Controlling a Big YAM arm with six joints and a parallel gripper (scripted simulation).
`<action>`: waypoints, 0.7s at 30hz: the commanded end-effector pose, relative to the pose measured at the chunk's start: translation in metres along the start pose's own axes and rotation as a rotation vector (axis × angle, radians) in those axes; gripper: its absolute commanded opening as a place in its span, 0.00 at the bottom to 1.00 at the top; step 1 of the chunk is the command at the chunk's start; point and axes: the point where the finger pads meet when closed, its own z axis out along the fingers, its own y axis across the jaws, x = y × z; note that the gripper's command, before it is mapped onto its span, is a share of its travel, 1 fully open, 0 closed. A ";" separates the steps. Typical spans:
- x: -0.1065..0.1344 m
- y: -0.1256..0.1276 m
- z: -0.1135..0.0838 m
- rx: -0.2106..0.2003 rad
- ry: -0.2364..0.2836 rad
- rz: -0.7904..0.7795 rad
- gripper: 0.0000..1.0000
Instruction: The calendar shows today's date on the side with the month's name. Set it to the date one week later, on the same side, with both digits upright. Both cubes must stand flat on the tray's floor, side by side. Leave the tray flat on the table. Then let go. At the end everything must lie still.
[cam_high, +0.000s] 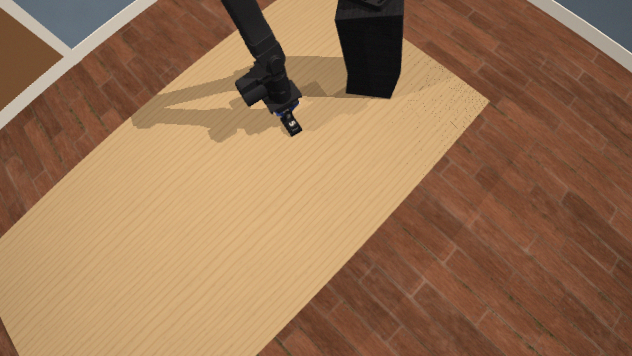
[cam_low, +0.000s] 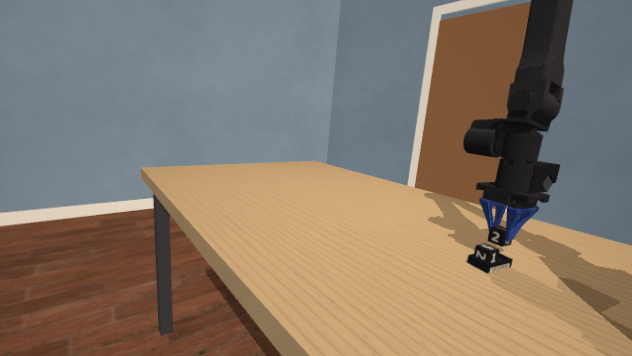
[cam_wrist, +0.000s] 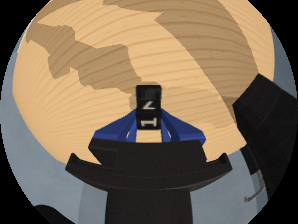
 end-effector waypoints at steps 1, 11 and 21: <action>-0.003 -0.002 0.001 0.009 -0.001 -0.001 0.26; -0.003 -0.002 0.001 0.009 -0.001 -0.001 0.26; -0.003 0.002 0.005 -0.005 -0.001 0.001 0.26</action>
